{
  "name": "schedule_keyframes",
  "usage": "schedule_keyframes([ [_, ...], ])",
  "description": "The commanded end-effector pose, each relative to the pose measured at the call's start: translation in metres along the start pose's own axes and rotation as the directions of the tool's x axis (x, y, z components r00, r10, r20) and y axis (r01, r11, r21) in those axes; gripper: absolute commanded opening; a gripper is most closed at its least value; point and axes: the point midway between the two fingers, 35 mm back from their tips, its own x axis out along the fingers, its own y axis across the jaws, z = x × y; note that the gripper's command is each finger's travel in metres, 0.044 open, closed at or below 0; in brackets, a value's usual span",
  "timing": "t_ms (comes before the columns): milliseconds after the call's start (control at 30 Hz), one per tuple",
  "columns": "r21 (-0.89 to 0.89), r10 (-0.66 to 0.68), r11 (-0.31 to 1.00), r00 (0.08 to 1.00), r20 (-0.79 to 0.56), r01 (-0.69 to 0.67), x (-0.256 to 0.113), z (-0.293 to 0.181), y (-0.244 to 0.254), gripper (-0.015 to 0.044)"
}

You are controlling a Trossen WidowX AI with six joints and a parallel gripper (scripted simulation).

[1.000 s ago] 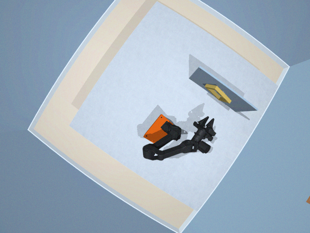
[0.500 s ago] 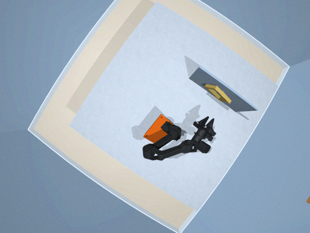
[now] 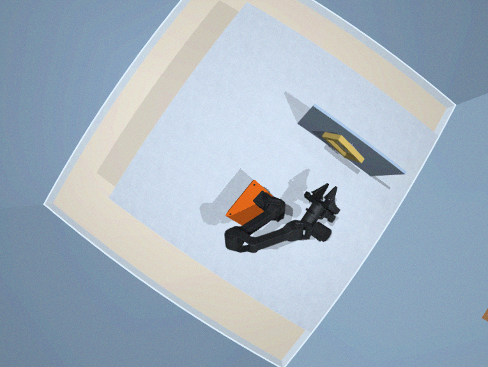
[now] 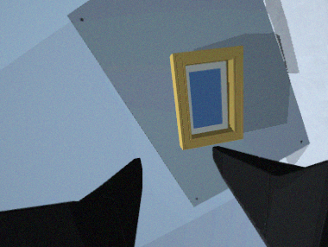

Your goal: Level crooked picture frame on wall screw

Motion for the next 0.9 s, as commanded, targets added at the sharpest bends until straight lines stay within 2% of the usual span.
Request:
schedule_keyframes([
  [0,-0.004,0.003,1.000,1.000,-0.003,-0.003,0.000,0.000,0.000,0.0260],
  [167,0.000,0.000,1.000,1.000,0.000,0.000,0.004,0.002,-0.002,0.0260],
  [500,-0.002,0.005,1.000,1.000,-0.002,-0.005,0.066,0.012,-0.036,0.0260],
  [867,-0.002,0.005,1.000,1.000,-0.002,-0.005,0.069,0.011,-0.039,0.0260],
])
